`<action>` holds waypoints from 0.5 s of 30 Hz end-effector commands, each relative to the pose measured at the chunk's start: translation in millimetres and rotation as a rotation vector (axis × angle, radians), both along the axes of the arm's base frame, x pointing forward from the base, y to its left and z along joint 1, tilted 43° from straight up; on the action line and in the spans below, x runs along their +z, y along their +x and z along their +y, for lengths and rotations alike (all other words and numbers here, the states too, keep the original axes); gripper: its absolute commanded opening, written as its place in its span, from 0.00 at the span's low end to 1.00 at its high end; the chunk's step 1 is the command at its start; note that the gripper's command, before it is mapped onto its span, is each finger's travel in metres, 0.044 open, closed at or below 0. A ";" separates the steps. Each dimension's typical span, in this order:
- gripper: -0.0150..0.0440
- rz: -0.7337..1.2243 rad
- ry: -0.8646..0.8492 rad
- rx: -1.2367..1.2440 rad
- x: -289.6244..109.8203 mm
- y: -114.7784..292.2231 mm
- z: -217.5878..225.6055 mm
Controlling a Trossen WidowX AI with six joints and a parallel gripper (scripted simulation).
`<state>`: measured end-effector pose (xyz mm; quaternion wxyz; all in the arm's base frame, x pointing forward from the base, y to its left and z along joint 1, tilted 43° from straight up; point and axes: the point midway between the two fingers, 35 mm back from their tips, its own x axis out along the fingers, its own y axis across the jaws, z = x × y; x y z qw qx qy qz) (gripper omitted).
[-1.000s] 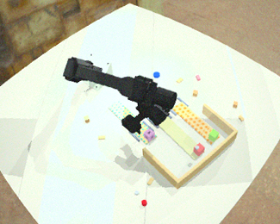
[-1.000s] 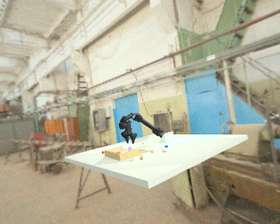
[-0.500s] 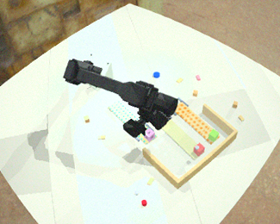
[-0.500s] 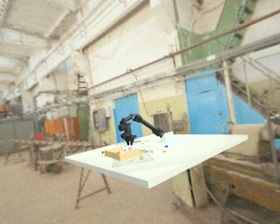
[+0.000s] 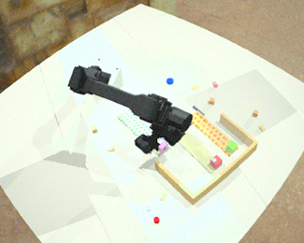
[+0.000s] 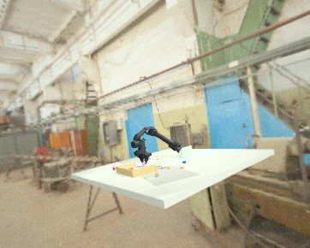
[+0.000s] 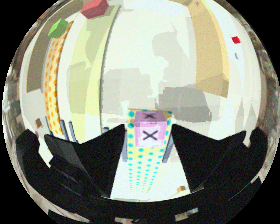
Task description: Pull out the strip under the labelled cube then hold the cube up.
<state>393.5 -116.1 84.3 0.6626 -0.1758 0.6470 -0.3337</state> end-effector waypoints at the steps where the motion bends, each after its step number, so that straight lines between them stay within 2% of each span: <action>1: 0.68 0.008 -0.004 0.001 -6.3 -2.4 -5.8; 8: 0.68 0.009 -0.004 0.001 -9.1 -3.0 -8.5; 12: 0.50 0.002 -0.001 -0.002 -7.0 -1.7 -7.1; 15: 0.47 0.002 -0.001 -0.002 -7.0 -1.7 -7.1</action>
